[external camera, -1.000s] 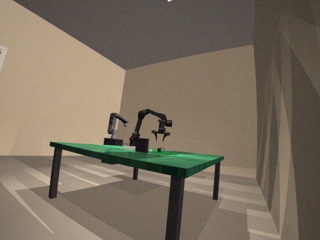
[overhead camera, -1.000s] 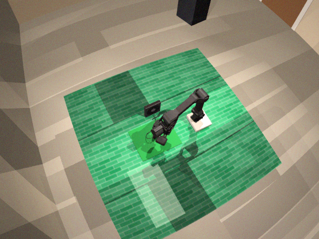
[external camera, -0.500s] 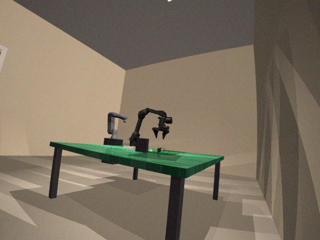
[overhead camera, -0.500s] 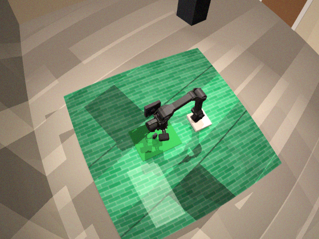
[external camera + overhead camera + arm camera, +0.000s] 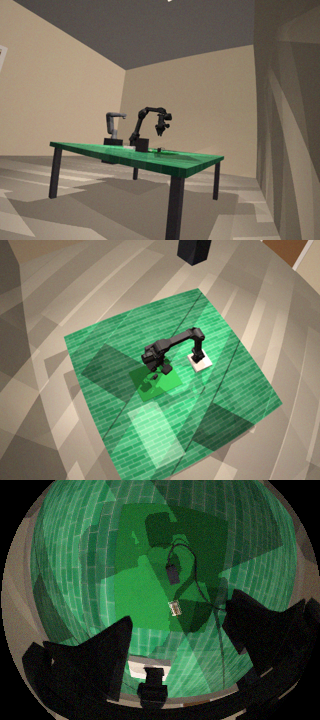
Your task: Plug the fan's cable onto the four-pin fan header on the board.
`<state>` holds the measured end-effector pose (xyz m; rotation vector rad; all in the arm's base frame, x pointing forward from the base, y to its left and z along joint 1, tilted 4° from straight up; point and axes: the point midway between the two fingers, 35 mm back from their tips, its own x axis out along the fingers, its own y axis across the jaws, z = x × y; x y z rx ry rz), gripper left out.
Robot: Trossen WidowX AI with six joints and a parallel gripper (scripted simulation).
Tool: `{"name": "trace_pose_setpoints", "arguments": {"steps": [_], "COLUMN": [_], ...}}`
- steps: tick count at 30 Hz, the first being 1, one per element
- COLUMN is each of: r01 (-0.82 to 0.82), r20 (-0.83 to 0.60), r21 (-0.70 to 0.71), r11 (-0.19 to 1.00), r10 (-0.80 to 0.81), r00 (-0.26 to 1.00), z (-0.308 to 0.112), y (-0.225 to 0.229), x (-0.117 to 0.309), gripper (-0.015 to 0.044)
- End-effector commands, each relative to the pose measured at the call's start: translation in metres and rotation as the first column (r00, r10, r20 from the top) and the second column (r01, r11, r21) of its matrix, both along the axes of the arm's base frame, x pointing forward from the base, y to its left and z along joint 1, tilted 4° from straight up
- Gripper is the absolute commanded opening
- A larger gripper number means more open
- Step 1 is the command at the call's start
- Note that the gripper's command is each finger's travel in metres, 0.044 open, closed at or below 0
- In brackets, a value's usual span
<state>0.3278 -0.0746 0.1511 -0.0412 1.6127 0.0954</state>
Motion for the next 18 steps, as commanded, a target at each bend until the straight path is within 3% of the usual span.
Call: {"name": "trace_pose_setpoints", "arguments": {"steps": [1,10,18], "r01": [-0.127,-0.127,-0.127], "r20": [0.014,0.014,0.014], "r21": [0.011,0.011,0.011], "r11": [0.992,0.992,0.992], "r10": [0.127,0.127,0.127], "r00": [0.992,0.992,0.992], "z": [0.006,-0.006,-0.092], "y": [-0.007,-0.007,-0.003], "x": [0.002,0.003,-0.001], "gripper": [0.0440,0.0440,0.0440]}}
